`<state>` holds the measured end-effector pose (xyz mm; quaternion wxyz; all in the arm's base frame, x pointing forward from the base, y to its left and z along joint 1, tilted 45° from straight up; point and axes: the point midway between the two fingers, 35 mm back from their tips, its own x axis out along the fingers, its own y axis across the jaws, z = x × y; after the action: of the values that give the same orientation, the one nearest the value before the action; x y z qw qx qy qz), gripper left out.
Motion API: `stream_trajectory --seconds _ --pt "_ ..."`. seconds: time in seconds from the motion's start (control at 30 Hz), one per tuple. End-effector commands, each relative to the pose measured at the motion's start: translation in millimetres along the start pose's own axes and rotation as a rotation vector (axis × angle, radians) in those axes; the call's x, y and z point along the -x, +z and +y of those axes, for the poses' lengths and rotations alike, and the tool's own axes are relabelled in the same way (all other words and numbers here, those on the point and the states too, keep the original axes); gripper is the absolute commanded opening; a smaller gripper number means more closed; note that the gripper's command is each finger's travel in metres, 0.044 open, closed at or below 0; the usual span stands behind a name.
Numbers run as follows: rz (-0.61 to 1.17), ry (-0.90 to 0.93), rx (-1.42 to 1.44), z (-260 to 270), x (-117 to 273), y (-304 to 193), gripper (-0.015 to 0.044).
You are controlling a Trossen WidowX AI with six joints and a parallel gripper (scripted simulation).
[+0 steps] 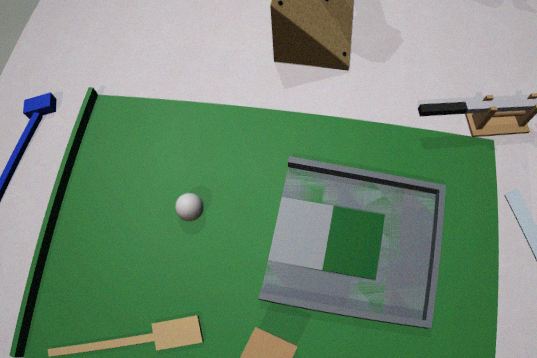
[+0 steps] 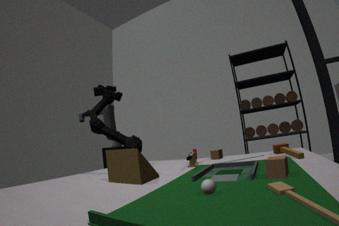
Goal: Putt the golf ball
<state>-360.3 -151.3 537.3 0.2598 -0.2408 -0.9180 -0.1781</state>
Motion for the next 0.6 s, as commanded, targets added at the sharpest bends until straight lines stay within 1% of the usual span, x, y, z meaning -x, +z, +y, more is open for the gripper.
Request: stream_trajectory --seconds 0.0,0.03,0.13,0.23,0.4,0.57 --pt "0.001 0.003 -0.002 1 0 -1 0.0426" --pt "0.005 0.010 -0.007 5 -1 -2 0.0440" --pt "0.032 0.063 -0.042 33 -3 -15 0.0440" --pt "0.076 0.154 -0.099 80 -3 -33 0.0440" --pt "0.123 0.277 -0.168 140 1 -49 0.0440" --pt "0.182 0.444 -0.256 217 15 -64 0.0440"
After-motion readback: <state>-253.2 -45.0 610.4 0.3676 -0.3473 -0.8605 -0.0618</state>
